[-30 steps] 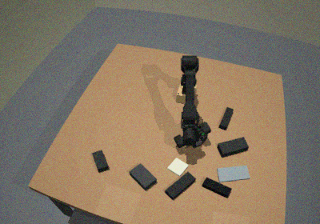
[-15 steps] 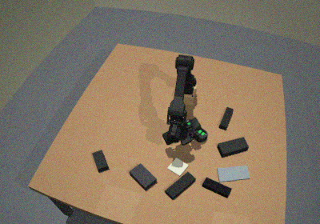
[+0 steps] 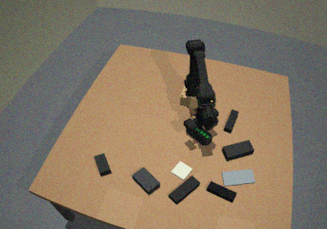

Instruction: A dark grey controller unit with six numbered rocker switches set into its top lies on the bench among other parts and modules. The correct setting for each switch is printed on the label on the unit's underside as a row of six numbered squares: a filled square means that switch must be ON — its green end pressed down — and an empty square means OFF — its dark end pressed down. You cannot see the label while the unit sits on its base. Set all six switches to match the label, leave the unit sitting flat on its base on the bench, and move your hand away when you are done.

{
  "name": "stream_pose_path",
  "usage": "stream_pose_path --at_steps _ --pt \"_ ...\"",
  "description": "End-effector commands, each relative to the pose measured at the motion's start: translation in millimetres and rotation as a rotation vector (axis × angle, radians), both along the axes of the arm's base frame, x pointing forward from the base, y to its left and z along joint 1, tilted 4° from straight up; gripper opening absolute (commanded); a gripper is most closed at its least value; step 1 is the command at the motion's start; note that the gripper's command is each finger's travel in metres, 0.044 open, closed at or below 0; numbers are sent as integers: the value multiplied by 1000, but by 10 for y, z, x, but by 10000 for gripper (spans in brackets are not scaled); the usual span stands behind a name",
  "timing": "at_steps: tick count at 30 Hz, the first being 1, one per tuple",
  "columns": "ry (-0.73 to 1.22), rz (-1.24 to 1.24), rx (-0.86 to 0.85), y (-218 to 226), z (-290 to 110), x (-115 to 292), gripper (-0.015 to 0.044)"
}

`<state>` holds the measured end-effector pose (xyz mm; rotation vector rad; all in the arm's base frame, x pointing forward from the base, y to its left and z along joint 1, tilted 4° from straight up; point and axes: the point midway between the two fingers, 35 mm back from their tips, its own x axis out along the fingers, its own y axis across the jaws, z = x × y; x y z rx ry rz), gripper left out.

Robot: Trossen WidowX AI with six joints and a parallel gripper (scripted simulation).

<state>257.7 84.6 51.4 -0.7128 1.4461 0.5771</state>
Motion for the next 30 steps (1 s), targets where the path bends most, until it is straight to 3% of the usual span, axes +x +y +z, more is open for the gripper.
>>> stream_pose_path --at_steps 1,10,30 --pt "-69 42 -54 11 -17 -238 0" --pt "-241 155 -154 -67 -176 -754 0" --pt "-243 155 -155 -61 -397 -733 0"
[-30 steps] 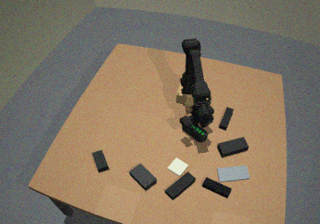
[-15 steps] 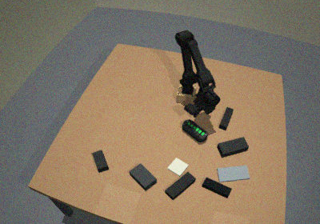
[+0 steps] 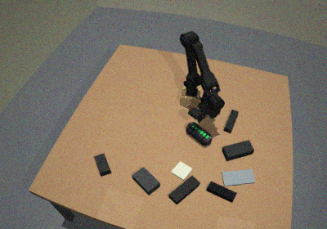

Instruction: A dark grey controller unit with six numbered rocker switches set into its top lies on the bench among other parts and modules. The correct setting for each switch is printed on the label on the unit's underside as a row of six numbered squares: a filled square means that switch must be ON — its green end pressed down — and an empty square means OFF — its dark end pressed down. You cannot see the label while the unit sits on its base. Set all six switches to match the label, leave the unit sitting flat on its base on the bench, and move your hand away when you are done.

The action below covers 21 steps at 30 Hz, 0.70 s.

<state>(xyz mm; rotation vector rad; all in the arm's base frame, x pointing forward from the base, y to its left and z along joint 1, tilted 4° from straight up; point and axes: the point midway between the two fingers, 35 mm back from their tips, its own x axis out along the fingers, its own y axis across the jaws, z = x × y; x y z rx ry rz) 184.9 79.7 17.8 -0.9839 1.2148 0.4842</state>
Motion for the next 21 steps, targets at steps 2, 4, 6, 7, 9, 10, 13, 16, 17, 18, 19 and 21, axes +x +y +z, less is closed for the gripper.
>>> stream_pose_path --at_steps 2,4,6,7,9,10,13,16,17,18,19,21 --pt "7 -1 -9 -13 -94 -2 0" --pt "7 -1 -9 -14 -126 0 0" --pt "7 -1 -9 -15 -158 2 0" --pt "7 -1 -9 -16 -174 2 0" --pt "7 -1 -9 -17 -205 3 0" --pt "7 -1 -9 -18 -221 4 0" --pt "8 -1 -9 -22 -268 4 0" --pt "8 -1 -10 -27 -314 2 0" --pt "8 0 -10 -29 -330 2 0" --pt "8 0 -10 -30 -345 1 0" --pt "8 0 -10 -32 -360 0 0" --pt "8 0 -10 -35 -379 -1 0"
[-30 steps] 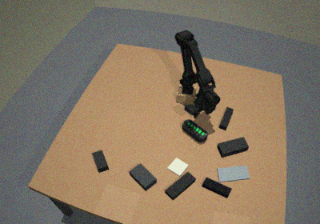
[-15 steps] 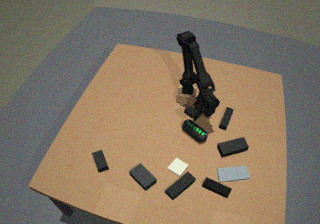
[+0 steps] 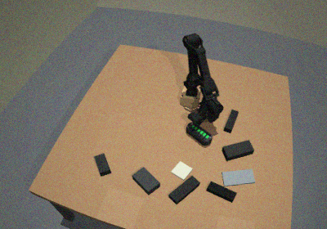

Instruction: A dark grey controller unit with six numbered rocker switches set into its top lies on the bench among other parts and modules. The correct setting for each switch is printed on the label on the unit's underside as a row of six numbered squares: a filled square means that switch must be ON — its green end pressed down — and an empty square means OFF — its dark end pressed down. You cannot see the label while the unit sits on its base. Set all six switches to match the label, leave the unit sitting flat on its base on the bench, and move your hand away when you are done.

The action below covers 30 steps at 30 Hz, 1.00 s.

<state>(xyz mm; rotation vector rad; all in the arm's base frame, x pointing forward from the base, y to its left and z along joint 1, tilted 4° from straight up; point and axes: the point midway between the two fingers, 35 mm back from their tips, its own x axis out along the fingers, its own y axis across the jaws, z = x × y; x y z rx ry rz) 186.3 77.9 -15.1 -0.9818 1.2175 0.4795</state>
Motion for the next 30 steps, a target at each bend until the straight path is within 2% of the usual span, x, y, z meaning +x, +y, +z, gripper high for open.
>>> stream_pose_path --at_steps 1,30 --pt "8 5 -9 -16 -52 -15 0" --pt "8 5 -9 -73 -43 72 0"
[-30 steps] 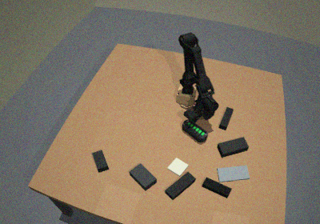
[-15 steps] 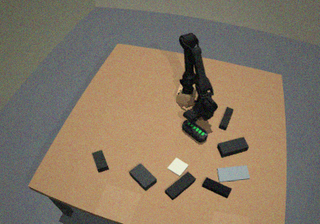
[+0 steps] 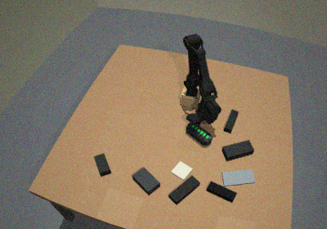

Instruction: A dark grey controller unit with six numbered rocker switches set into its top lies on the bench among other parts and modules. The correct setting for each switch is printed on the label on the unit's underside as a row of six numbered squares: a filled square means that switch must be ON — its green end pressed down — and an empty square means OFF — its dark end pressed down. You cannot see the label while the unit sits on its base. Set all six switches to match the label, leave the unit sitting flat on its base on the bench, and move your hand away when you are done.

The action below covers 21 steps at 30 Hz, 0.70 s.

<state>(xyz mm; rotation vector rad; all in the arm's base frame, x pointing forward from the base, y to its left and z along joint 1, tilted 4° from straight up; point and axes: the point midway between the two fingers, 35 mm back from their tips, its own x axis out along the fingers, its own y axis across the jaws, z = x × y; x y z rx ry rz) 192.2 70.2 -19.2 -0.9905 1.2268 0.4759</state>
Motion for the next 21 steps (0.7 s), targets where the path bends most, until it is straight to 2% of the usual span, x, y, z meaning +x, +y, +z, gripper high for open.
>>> stream_pose_path --at_steps 1,17,18,21 --pt "2 5 2 2 -2 17 0" --pt "1 5 1 -77 7 102 0" --pt "31 27 15 -12 6 8 0" --pt "17 16 10 42 253 -37 0"
